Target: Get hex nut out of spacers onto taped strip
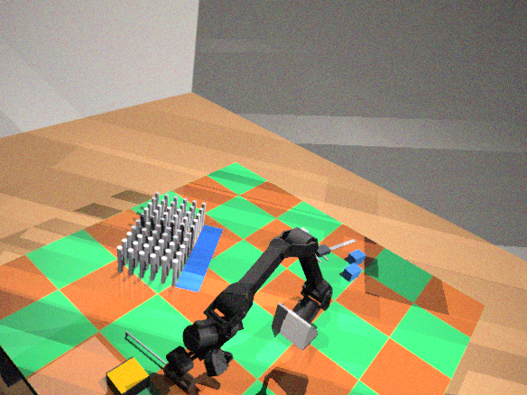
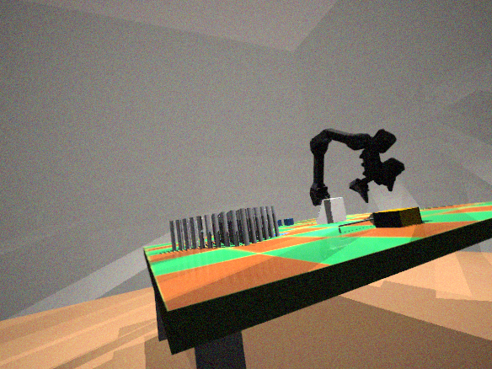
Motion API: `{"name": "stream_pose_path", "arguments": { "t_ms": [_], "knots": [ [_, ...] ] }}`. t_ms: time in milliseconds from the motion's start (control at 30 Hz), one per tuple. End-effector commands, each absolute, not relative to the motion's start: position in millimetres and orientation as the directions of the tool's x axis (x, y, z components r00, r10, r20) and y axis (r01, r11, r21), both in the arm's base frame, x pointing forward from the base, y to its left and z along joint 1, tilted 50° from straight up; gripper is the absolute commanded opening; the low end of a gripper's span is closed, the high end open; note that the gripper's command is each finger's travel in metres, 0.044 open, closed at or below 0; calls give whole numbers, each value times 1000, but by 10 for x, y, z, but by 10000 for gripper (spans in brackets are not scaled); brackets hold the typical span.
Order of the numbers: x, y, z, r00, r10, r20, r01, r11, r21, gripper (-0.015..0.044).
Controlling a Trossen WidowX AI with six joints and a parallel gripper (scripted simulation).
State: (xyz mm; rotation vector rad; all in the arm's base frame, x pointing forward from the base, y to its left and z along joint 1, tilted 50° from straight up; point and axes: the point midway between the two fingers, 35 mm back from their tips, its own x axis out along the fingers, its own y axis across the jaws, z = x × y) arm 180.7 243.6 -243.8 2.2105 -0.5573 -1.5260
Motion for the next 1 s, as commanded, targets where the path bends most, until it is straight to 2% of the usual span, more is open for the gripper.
{"name": "stream_pose_path", "arguments": {
  "t_ms": [0,33,233,967],
  "knots": [
    [1826,2439,-2422,277,-533,-799,-102,-844,527,440],
    [1826,2439,-2422,277,-533,-799,-102,-844,527,440],
    [1826,2439,-2422,277,-533,-799,-102,-844,527,282],
    [1800,2287,-2581,277,-533,-799,-102,-844,527,280]
  ]
}}
